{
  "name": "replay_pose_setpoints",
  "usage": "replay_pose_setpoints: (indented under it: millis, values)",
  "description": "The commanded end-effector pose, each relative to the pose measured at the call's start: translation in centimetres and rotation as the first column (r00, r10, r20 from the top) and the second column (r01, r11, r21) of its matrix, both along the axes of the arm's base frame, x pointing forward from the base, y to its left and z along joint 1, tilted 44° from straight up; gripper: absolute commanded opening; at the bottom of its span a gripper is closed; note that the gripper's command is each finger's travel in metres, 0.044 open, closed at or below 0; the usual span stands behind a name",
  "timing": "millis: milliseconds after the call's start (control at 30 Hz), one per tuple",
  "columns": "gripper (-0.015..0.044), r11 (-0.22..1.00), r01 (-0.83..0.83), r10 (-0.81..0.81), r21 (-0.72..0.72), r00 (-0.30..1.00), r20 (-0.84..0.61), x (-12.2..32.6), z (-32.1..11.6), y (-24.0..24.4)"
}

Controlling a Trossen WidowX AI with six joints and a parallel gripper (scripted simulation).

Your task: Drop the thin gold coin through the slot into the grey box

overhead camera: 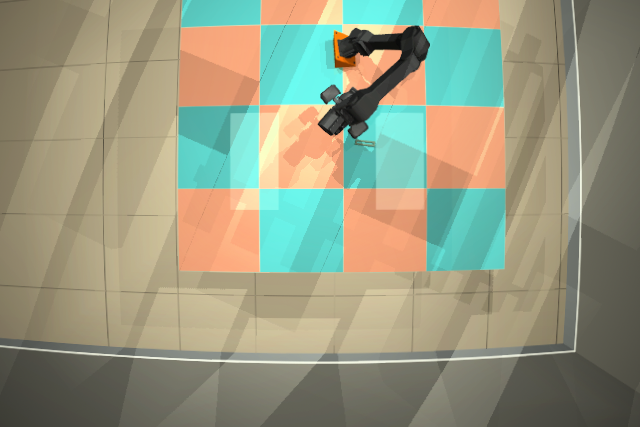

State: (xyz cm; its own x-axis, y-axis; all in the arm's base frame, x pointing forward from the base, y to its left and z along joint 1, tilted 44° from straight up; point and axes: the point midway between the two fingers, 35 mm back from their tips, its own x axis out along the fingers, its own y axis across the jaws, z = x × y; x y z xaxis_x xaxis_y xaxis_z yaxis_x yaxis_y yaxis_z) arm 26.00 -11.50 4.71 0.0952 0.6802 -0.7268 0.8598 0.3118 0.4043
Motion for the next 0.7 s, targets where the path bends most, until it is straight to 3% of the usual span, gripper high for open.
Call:
replay_pose_setpoints:
  millis: [0, 667]
  values:
    - [0.0000, 1.000, 0.004, -0.004, 0.001, 1.000, -0.002, 0.05, 0.03, -0.01]
    - [0.0000, 1.000, -0.008, 0.008, -0.001, 1.000, 0.009, -0.60, -0.10, -0.23]
